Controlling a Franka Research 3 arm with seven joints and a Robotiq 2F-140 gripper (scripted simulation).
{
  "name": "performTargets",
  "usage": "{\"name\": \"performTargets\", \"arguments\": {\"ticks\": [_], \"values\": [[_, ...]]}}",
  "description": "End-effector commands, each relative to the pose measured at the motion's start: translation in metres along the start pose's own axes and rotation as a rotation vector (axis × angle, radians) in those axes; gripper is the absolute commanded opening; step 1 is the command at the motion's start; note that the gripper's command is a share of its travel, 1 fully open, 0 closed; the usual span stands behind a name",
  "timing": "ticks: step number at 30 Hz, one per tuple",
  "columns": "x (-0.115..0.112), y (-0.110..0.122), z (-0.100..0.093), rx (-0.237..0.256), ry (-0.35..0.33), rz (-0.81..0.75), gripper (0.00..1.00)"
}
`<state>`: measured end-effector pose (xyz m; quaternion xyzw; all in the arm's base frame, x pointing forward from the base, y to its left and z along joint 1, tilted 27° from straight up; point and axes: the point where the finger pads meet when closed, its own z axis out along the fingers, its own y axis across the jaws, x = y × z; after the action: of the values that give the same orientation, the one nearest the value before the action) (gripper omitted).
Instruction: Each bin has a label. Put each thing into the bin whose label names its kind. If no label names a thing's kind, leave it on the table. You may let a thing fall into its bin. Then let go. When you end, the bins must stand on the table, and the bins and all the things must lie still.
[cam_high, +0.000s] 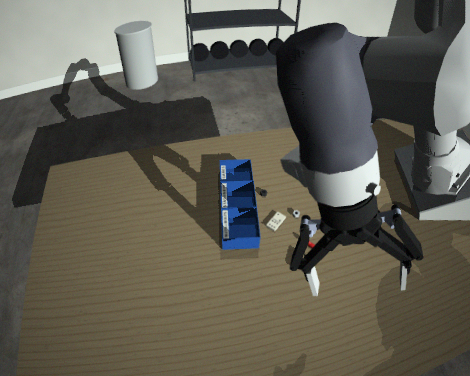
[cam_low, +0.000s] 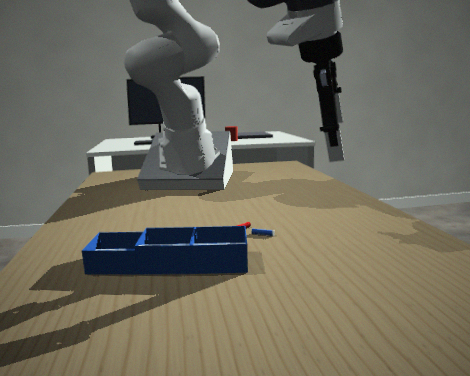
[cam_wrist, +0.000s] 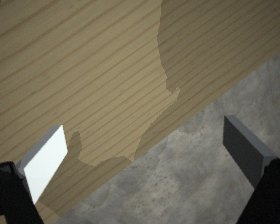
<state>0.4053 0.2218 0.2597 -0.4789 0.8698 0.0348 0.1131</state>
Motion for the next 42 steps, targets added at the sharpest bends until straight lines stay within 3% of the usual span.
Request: {"name": "performTargets", "arguments": {"ticks": [1,17,18,22,25,29,42], "values": [[0.000,0.000,0.000,0.000,0.000,0.000,1.00],[0.000,0.000,0.000,0.000,0.000,0.000,1.00],[-0.001,0.003,-0.008,0.000,0.000,0.000,0.05],[-0.006,0.016,-0.035,0.000,0.000,0.000,0.05],[0.001,0.012,-0.038,0.003,0.012,-0.048,0.05],[0.013,-0.009,-0.046,0.061,-0.004,-0.205,0.05],[0.034,-0.023,-0.056,0.104,0.023,-0.400,0.05]]}}
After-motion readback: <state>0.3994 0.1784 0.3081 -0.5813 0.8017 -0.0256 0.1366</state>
